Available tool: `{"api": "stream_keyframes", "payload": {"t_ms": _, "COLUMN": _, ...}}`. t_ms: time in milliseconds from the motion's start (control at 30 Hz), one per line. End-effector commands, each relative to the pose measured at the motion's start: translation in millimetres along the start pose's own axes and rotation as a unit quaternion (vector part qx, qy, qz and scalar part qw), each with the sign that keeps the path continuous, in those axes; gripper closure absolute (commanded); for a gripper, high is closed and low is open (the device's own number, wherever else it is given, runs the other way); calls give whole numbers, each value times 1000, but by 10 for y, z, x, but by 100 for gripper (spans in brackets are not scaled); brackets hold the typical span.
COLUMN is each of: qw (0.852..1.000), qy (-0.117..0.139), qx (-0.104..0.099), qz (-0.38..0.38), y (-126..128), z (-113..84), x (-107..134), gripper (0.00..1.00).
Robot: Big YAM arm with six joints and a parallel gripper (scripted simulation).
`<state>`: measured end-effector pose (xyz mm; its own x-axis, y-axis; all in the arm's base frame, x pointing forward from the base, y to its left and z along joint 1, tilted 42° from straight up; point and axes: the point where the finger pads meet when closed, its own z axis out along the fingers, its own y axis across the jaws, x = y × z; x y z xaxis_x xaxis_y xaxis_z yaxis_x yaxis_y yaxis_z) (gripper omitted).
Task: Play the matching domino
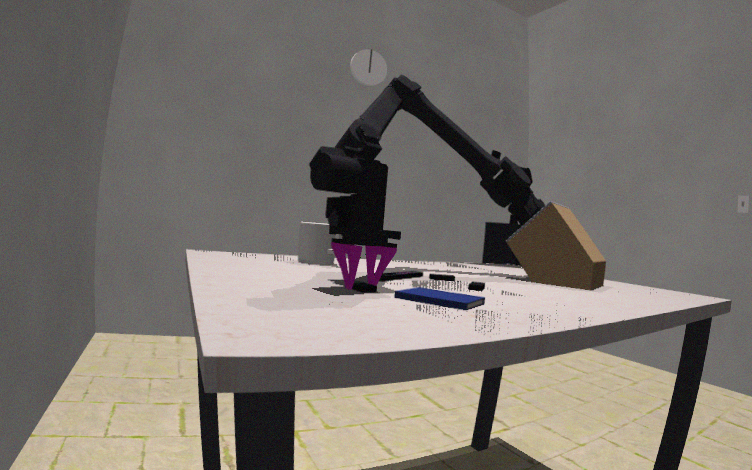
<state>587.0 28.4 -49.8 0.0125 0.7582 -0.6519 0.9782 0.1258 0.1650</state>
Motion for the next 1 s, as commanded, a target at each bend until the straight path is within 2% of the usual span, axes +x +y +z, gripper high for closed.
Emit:
{"api": "stream_keyframes", "payload": {"t_ms": 0, "qw": 1000, "qy": 1, "qx": -4, "qz": -6, "y": -2, "z": -45, "x": 49, "gripper": 56}}
{"api": "stream_keyframes", "payload": {"t_ms": 367, "qw": 1000, "qy": 2, "qx": -3, "qz": -10, "y": -25, "z": -43, "x": 79, "gripper": 56}}
{"api": "stream_keyframes", "payload": {"t_ms": 400, "qw": 1000, "qy": 1, "qx": -5, "qz": 0, "y": 25, "z": -48, "x": 12, "gripper": 56}}
{"api": "stream_keyframes", "payload": {"t_ms": 933, "qw": 1000, "qy": 2, "qx": -3, "qz": -11, "y": -28, "z": -50, "x": 89, "gripper": 56}}
{"api": "stream_keyframes", "payload": {"t_ms": 967, "qw": 1000, "qy": 1, "qx": -5, "qz": 0, "y": 25, "z": -49, "x": 13, "gripper": 56}}
